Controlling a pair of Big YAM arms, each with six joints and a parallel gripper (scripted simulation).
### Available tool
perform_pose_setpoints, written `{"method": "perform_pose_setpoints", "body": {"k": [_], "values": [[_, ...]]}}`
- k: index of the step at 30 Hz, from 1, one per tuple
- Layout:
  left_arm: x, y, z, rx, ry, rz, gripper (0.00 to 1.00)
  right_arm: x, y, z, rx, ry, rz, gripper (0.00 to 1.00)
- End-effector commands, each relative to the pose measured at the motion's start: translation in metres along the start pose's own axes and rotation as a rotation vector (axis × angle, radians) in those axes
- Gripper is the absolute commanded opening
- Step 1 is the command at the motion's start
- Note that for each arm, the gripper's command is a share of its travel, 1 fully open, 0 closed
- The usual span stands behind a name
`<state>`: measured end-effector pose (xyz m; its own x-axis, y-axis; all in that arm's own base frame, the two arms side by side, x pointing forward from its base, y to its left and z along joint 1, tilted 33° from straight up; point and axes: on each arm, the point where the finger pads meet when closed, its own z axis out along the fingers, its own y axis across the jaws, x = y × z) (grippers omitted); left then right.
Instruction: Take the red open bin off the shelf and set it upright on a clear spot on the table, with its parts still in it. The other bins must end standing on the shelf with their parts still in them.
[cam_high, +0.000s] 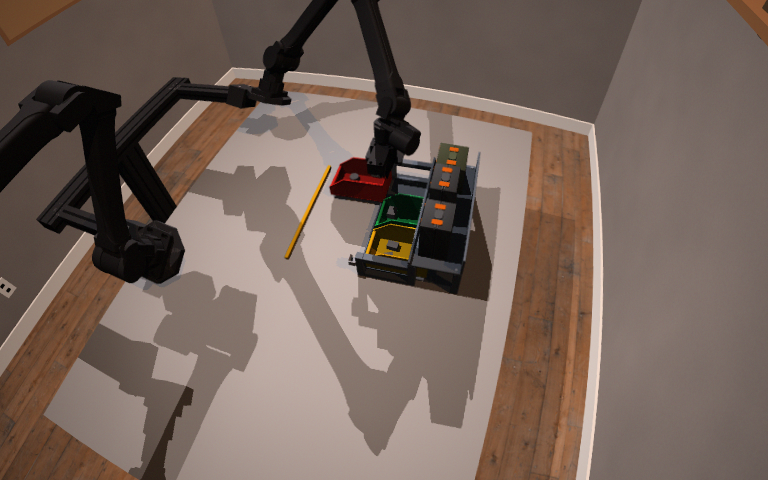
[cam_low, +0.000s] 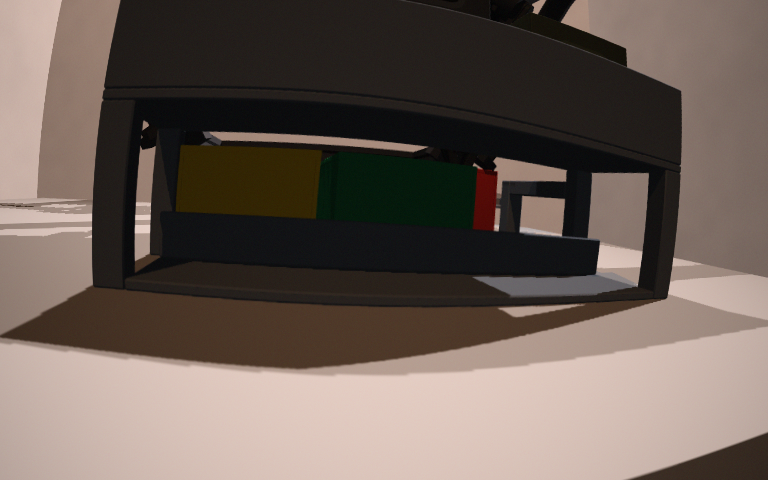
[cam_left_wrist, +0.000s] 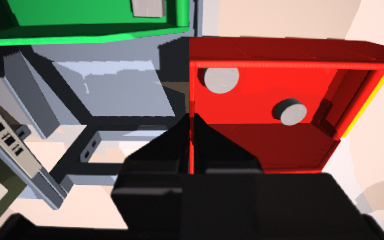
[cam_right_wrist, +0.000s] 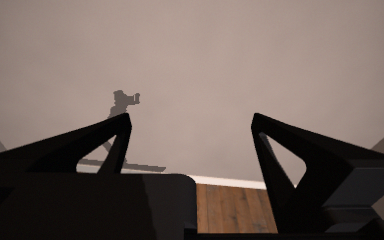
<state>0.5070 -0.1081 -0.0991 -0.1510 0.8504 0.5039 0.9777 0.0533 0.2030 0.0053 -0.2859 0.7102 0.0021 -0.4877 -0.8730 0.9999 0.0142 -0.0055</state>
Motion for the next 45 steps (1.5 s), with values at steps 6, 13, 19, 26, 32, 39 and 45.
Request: {"method": "perform_pose_setpoints", "body": {"k": [6, 13, 19, 26, 32, 39, 45], "values": [[-0.014, 0.009, -0.039, -0.057, -0.031, 0.006, 0.0, -0.017, -0.004, -0.009, 0.011, -0.048, 0.0, 1.0], [-0.014, 0.006, -0.038, -0.057, -0.031, 0.006, 0.0, -0.017, -0.004, -0.009, 0.011, -0.048, 0.0, 1.0], [-0.015, 0.008, -0.038, -0.065, -0.037, 0.0, 0.0, -0.017, -0.004, -0.009, 0.011, -0.048, 0.0, 1.0], [-0.015, 0.001, -0.036, -0.065, -0.037, -0.001, 0.0, -0.017, -0.004, -0.009, 0.011, -0.048, 0.0, 1.0], [-0.016, 0.002, -0.038, -0.072, -0.042, -0.006, 0.0, -0.017, -0.004, -0.009, 0.011, -0.048, 0.0, 1.0], [-0.016, -0.002, -0.038, -0.069, -0.041, -0.004, 0.0, -0.017, -0.004, -0.009, 0.011, -0.048, 0.0, 1.0], [-0.015, -0.009, -0.036, -0.062, -0.037, 0.001, 0.0, -0.017, -0.004, -0.009, 0.011, -0.048, 0.0, 1.0]]}}
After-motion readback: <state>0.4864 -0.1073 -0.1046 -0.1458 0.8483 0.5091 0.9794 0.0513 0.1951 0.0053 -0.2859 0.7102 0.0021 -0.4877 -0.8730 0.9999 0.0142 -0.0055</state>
